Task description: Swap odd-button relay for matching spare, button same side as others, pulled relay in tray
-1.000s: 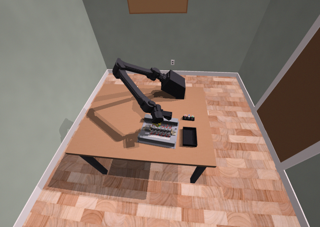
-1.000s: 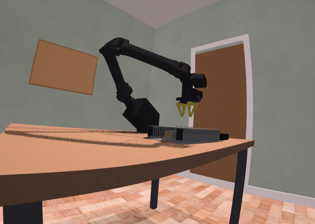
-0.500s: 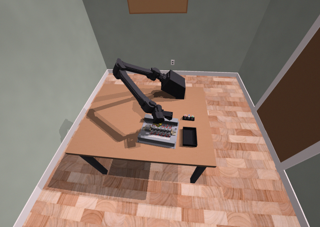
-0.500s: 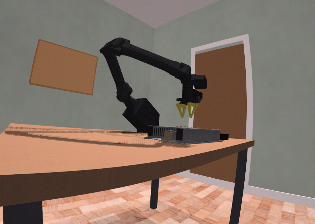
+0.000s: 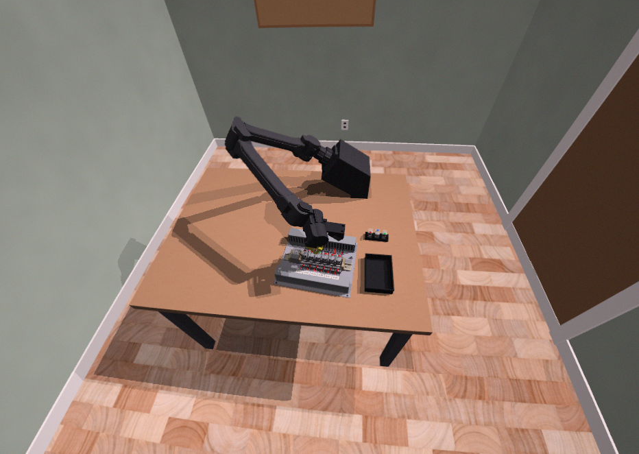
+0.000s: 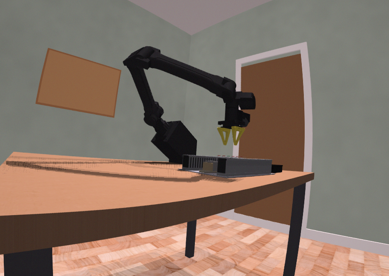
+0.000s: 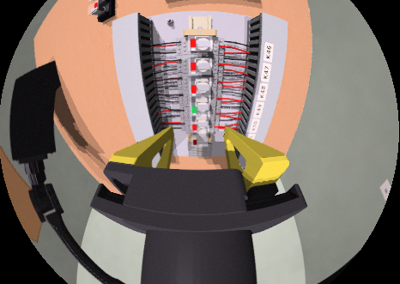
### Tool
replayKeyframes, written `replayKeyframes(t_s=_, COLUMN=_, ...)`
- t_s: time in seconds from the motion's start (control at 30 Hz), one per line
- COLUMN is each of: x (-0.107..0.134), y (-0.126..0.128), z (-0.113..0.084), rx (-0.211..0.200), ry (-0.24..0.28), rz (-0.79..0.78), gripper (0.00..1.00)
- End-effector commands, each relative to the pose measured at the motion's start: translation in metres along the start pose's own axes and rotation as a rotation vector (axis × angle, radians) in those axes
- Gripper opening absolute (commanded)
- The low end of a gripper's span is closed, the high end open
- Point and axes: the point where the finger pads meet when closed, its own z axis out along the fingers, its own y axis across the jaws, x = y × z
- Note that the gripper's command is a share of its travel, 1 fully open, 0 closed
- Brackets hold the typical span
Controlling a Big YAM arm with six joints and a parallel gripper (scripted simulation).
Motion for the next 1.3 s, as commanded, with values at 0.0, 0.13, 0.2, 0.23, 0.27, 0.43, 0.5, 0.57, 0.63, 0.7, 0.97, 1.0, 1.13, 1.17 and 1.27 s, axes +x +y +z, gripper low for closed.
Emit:
replayKeyframes(t_s=0.0, x=-0.0124, y=-0.0054, z=-0.0126, rx=0.025, ry=-0.007, rz=-0.023, gripper=0.59)
replayKeyframes(t_s=0.13, x=-0.0129, y=-0.0059, z=-0.0136, rx=0.026, ry=-0.008, rz=-0.022, gripper=0.59)
replayKeyframes(t_s=0.2, x=-0.0134, y=-0.0076, z=-0.0156, rx=0.028, ry=-0.008, rz=-0.018, gripper=0.59)
replayKeyframes(t_s=0.23, x=-0.0138, y=-0.0084, z=-0.0167, rx=0.029, ry=-0.009, rz=-0.016, gripper=0.59)
replayKeyframes(t_s=0.27, x=-0.0142, y=-0.0092, z=-0.0177, rx=0.029, ry=-0.009, rz=-0.014, gripper=0.59)
replayKeyframes(t_s=0.43, x=-0.015, y=-0.0114, z=-0.0203, rx=0.031, ry=-0.01, rz=-0.008, gripper=0.59)
replayKeyframes(t_s=0.5, x=-0.0149, y=-0.0116, z=-0.0205, rx=0.032, ry=-0.01, rz=-0.007, gripper=0.59)
replayKeyframes(t_s=0.57, x=-0.015, y=-0.0116, z=-0.0205, rx=0.032, ry=-0.01, rz=-0.006, gripper=0.59)
replayKeyframes(t_s=0.63, x=-0.0153, y=-0.0109, z=-0.0202, rx=0.032, ry=-0.01, rz=-0.006, gripper=0.59)
replayKeyframes(t_s=0.7, x=-0.0155, y=-0.0101, z=-0.0198, rx=0.031, ry=-0.01, rz=-0.007, gripper=0.59)
replayKeyframes(t_s=0.97, x=-0.016, y=-0.0086, z=-0.0192, rx=0.03, ry=-0.009, rz=-0.011, gripper=0.59)
replayKeyframes(t_s=1.0, x=-0.016, y=-0.0085, z=-0.0191, rx=0.03, ry=-0.009, rz=-0.012, gripper=0.59)
replayKeyframes(t_s=1.13, x=-0.016, y=-0.0084, z=-0.0191, rx=0.03, ry=-0.009, rz=-0.012, gripper=0.59)
replayKeyframes(t_s=1.17, x=-0.0161, y=-0.0083, z=-0.019, rx=0.03, ry=-0.009, rz=-0.012, gripper=0.59)
replayKeyframes(t_s=1.27, x=-0.0161, y=-0.0082, z=-0.019, rx=0.03, ry=-0.009, rz=-0.013, gripper=0.59)
